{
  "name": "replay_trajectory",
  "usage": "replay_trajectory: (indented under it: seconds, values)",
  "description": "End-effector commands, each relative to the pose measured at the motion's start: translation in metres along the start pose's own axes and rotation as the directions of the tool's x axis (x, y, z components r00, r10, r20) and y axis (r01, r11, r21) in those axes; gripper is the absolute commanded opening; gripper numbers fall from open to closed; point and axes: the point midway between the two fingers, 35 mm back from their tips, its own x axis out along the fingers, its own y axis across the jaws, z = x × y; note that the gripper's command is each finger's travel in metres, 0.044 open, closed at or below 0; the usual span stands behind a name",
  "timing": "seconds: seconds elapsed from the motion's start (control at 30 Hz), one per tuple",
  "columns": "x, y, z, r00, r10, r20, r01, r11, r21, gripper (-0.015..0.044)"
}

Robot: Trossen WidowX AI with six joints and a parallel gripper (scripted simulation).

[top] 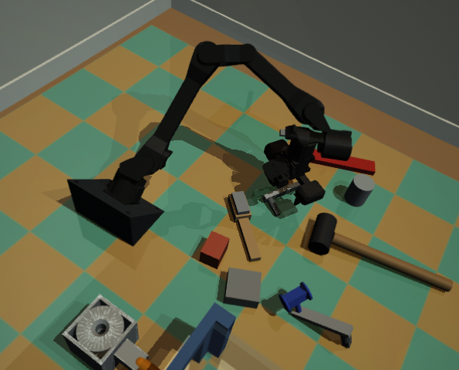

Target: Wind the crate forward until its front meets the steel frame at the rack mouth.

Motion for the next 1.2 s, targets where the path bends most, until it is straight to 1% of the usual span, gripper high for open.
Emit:
replay_trajectory:
  seconds: [0.0, 0.13, 0.17, 1.17]
  values:
    - [0.0092, -0.0013, 0.002, 1.0, -0.006, 0.009, 0.006, 1.0, 0.006, 0.044]
    - [0.0102, -0.0009, 0.0008, 1.0, -0.006, 0.008, 0.006, 1.0, 0.006, 0.044]
    - [0.0057, -0.0003, -0.0003, 1.0, -0.002, 0.002, 0.002, 1.0, 0.001, 0.0433]
    - [0.0057, -0.0003, -0.0003, 1.0, -0.002, 0.002, 0.002, 1.0, 0.001, 0.0233]
